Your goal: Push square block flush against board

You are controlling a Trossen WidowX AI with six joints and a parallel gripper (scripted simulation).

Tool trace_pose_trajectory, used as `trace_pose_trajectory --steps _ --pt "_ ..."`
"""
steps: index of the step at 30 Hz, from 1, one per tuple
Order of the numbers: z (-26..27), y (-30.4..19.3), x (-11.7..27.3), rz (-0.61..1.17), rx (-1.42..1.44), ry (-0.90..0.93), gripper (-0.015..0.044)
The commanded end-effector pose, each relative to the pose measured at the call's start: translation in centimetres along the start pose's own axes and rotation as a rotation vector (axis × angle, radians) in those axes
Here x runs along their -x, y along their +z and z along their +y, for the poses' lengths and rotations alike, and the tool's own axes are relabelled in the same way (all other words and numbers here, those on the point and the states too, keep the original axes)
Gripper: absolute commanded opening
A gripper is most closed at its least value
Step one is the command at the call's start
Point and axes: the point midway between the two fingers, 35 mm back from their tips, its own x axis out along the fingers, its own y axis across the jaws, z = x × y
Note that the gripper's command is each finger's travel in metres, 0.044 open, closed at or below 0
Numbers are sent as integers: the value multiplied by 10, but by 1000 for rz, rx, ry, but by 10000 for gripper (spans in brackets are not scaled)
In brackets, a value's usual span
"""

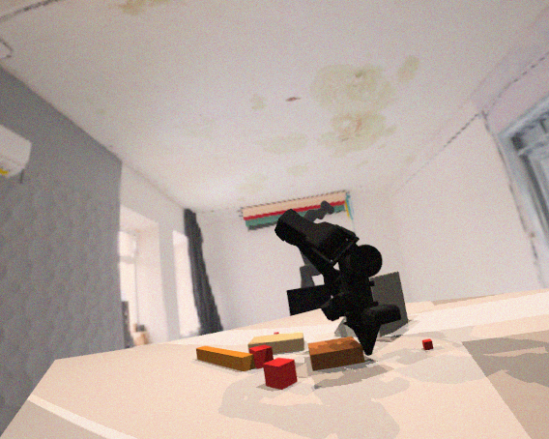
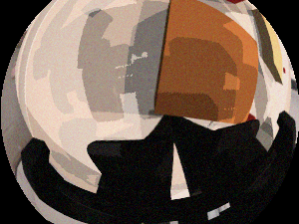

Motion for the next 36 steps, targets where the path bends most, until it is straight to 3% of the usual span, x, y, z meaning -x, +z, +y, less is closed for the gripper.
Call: trace_pose_trajectory --steps 1,30,36 --pt "0 -4 0 -4 -2 0 0" --pt "1 -48 -1 -4 -3 -5 0" --pt "3 -44 54 -2 -2 -3 0"
